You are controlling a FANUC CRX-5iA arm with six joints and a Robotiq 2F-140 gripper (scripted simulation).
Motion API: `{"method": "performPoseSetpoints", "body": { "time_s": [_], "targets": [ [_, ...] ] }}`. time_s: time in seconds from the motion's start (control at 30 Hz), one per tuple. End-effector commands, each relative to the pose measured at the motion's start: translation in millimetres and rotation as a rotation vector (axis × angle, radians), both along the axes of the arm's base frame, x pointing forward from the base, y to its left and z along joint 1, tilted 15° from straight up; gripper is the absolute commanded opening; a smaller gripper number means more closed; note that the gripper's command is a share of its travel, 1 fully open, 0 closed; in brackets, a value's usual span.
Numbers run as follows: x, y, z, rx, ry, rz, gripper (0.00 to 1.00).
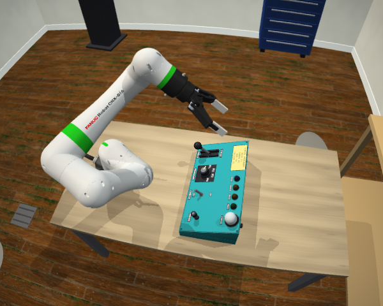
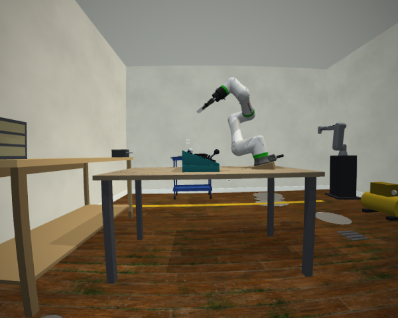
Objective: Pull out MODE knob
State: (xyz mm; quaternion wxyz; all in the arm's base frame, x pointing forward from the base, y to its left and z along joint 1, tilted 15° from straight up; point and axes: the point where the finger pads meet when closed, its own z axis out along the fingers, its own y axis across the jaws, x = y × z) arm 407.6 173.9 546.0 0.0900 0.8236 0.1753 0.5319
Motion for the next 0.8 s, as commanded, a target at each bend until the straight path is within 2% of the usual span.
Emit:
{"method": "performPoseSetpoints", "body": {
  "time_s": [0.0, 0.3, 0.37, 0.77],
  "targets": [
    [20, -3, 39, -0.044, -0.019, 0.004, 1.00],
    [20, -3, 39, -0.044, -0.019, 0.004, 1.00],
    [44, -8, 85, -0.098, -0.039, 0.008, 1.00],
    [44, -8, 85, -0.098, -0.039, 0.008, 1.00]
  ]
}}
